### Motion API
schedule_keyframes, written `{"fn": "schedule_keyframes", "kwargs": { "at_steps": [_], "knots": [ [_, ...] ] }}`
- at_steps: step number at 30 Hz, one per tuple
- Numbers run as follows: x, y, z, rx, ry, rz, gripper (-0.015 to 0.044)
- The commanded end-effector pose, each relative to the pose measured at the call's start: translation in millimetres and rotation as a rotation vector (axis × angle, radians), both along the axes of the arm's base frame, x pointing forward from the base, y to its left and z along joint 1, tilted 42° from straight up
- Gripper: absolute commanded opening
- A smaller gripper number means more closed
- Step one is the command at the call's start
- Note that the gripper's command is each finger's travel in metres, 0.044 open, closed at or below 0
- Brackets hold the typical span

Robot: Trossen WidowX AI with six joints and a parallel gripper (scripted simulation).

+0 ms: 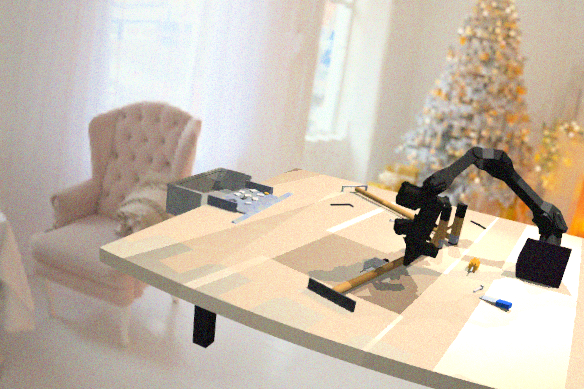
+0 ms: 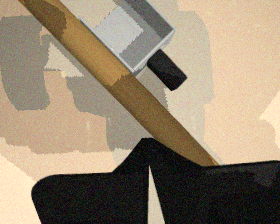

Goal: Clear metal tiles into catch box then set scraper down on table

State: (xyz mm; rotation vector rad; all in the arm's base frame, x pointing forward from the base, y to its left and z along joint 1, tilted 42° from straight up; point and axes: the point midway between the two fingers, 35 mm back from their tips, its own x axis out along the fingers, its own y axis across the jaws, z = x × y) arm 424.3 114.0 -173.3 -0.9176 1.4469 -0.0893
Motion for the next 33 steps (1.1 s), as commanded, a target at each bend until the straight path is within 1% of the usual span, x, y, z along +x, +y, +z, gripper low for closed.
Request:
{"fn": "schedule_keyframes", "kwargs": {
  "at_steps": [1,33],
  "knots": [
    [2,-3,-2,-0.009,0.008,0.002,0.0000],
    [33,-11,5,-0.009,0.006,0.002,0.0000]
  ]
}}
